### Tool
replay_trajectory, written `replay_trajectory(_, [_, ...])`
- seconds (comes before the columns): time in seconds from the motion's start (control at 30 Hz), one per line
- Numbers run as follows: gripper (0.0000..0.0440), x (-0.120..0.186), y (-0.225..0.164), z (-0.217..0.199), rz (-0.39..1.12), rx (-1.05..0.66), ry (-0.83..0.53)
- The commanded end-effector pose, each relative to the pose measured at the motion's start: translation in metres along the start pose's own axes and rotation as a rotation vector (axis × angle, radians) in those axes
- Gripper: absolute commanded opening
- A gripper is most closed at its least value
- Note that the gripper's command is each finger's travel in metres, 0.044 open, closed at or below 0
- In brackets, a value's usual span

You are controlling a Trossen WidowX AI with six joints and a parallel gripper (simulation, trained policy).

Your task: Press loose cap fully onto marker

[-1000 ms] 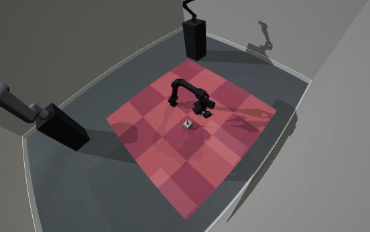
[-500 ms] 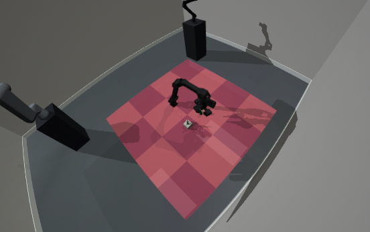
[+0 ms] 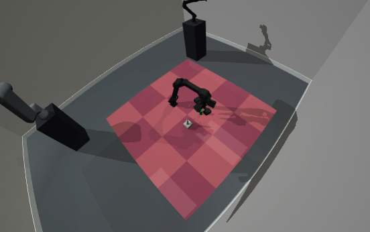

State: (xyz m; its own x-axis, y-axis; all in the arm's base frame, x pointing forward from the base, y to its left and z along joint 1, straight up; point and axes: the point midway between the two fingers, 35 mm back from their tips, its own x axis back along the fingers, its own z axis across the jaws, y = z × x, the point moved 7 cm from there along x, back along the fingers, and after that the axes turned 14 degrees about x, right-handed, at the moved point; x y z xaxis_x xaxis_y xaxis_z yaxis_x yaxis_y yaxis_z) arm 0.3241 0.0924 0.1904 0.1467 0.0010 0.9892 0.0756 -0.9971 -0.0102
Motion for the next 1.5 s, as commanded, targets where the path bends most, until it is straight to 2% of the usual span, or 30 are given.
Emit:
replay_trajectory(0.0, [0.0305,-0.008,-0.005,-0.004,0.002,0.021,-0.027])
replay_trajectory(0.83, [0.0245,-0.062,-0.013,-0.006,-0.025,0.138,-0.074])
replay_trajectory(0.97, [0.0193,-0.062,-0.012,-0.006,-0.038,0.152,-0.060])
replay_trajectory(1.13, [0.0063,-0.054,-0.012,-0.008,-0.049,0.164,-0.034])
replay_trajectory(1.33, [0.0090,-0.033,-0.005,-0.004,-0.051,0.159,0.026])
replay_trajectory(1.47, [0.0092,-0.018,0.000,-0.003,-0.049,0.152,0.059])
